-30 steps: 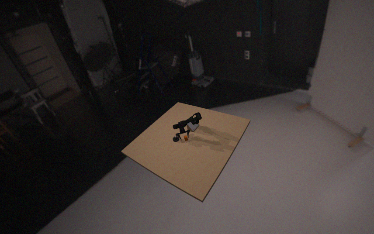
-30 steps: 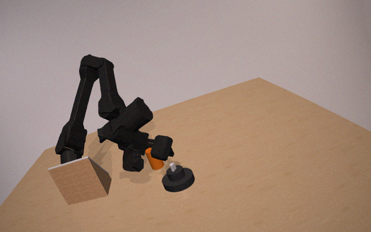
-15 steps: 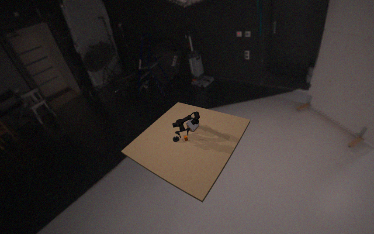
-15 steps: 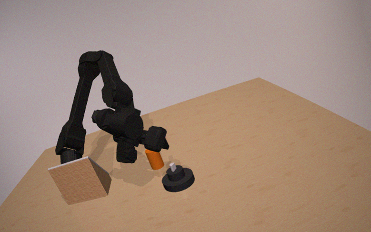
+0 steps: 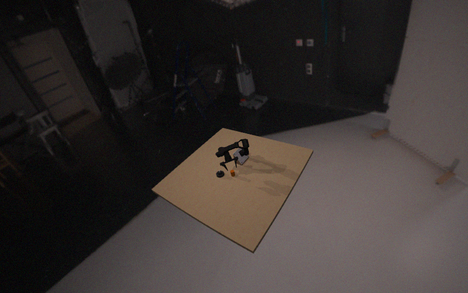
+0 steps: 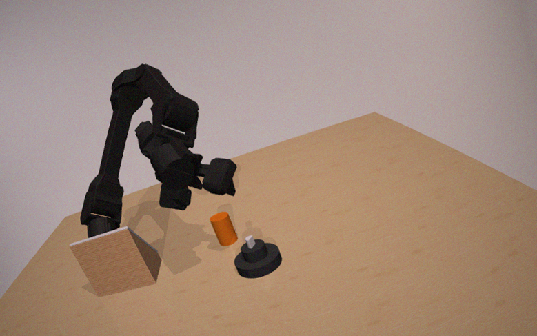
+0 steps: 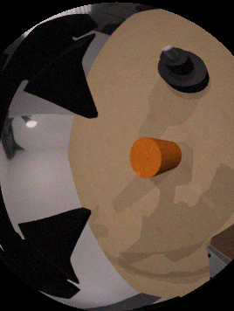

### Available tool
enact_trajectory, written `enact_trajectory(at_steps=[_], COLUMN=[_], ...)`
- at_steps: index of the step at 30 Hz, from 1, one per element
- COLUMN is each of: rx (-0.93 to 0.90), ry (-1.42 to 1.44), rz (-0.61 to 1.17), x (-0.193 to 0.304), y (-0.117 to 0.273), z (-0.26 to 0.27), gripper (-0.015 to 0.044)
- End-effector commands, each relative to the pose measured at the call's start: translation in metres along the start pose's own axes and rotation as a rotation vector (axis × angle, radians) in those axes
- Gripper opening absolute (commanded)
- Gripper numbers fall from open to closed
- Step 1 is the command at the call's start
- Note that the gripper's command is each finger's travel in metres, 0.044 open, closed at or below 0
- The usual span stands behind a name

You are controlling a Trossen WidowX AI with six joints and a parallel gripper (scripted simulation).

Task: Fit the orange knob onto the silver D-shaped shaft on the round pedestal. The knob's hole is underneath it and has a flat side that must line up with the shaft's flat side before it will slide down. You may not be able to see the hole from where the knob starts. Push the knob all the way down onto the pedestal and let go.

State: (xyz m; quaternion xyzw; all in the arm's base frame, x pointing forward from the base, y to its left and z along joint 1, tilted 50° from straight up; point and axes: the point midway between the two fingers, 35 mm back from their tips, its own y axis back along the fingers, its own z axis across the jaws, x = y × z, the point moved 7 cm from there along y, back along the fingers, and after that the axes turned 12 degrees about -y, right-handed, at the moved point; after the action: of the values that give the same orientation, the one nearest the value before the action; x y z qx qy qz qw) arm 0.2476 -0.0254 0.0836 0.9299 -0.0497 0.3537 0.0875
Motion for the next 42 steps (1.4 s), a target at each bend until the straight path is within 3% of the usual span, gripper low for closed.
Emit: enact_trajectory(at_steps=[1, 5, 18, 30, 38, 42], rx=[-0.024, -0.207, -0.200, 0.191, 0.494, 0.604], ry=[0.083, 0.152, 0.218, 1.345, 2.098, 2.346], rz=[-0.273, -0.599, -0.620, -0.677, -0.623, -0.584], x=[0.021, 0.048, 0.049, 0.049, 0.049, 0.049], y=[0.001, 0.008, 0.008, 0.007, 0.007, 0.007], z=[-0.010, -0.022, -0.022, -0.022, -0.023, -0.023], gripper=[0.0440, 0.0440, 0.0440, 0.0440, 0.0440, 0.0440])
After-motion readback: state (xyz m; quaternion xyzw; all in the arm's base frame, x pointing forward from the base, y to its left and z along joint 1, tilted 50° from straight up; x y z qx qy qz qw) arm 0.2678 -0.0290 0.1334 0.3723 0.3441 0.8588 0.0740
